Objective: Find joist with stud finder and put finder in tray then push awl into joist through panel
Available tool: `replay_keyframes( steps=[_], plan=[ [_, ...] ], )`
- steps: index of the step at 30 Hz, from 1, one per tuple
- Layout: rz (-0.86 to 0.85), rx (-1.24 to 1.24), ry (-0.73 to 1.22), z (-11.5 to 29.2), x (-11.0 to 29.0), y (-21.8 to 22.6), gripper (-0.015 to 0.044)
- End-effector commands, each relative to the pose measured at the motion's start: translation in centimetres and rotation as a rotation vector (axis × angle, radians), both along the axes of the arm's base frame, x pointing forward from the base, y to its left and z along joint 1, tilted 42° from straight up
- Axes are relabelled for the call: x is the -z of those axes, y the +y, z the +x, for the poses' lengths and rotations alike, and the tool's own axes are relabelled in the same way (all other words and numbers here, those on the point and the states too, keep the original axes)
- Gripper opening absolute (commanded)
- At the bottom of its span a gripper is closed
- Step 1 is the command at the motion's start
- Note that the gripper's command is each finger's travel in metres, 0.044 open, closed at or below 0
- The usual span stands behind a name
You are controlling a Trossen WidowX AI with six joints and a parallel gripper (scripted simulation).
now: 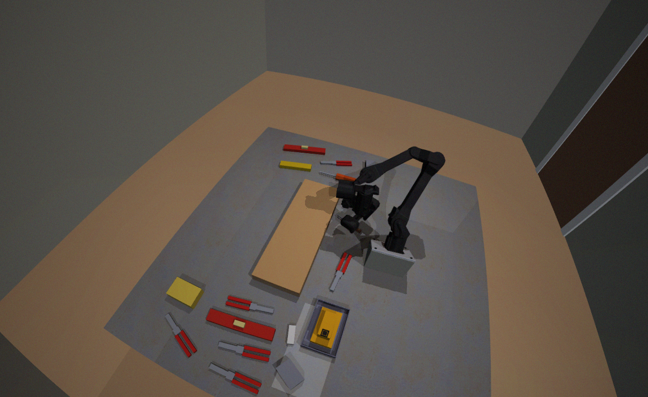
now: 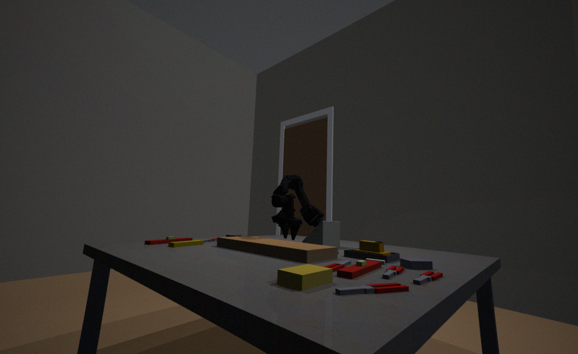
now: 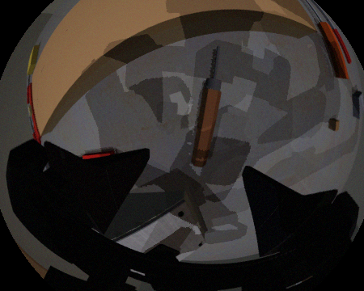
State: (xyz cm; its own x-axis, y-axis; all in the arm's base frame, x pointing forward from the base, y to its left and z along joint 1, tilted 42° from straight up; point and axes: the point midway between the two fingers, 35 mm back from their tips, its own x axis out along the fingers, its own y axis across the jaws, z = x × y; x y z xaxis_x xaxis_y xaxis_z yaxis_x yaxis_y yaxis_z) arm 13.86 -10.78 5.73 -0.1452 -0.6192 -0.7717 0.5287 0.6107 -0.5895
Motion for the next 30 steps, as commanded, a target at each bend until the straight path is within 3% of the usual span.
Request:
replay_keyframes(
  steps=[1,19,30],
  plan=[
    [-0.003,-0.003,0.014,-0.3,0.6,-0.5,0.044],
    [-0.008,-0.002,0.016,-0.7,2.3,-2.0,0.044],
    [-0.008,-0.002,0.016,-0.7,2.3,-2.0,0.0151]
  ],
)
